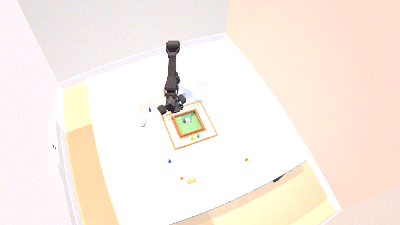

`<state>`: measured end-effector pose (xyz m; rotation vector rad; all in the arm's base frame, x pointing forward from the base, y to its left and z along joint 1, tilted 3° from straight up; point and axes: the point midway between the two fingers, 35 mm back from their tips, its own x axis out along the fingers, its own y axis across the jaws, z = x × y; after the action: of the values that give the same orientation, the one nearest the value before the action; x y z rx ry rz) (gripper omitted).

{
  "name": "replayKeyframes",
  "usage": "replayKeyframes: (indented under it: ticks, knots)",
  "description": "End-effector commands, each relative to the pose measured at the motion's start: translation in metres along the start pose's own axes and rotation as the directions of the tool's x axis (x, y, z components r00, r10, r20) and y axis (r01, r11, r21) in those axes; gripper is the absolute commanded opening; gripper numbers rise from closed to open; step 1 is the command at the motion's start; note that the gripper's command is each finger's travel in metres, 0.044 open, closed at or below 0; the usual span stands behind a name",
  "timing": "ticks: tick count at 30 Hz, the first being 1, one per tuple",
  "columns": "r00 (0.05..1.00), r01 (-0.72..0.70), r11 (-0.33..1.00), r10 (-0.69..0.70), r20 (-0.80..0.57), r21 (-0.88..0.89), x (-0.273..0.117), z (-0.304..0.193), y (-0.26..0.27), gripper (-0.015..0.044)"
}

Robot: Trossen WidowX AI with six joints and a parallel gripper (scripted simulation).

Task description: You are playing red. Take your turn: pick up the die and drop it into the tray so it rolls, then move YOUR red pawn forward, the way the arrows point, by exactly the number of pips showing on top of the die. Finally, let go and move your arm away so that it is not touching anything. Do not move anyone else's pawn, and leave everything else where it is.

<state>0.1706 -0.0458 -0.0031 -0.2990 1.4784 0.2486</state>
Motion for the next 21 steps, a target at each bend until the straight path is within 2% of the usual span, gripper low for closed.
replayKeyframes:
  ticks: [1,4,14,18,21]
  knots:
    - [1.0,-0.01,1.0,0.01,-0.005,-0.004,0.008,-0.002,0.003,0.0]
    - [1.0,-0.01,1.0,0.01,-0.005,-0.004,0.011,-0.002,0.003,0.0]
    - [1.0,-0.002,1.0,0.002,-0.002,0.0,0.004,0.0,0.0,0.0263]
    - [1.0,-0.009,1.0,0.009,-0.005,-0.004,-0.041,0.0,0.0,0.0368]
    - [1.0,-0.009,1.0,0.009,-0.005,-0.004,-0.044,0.0,0.0,0.044]
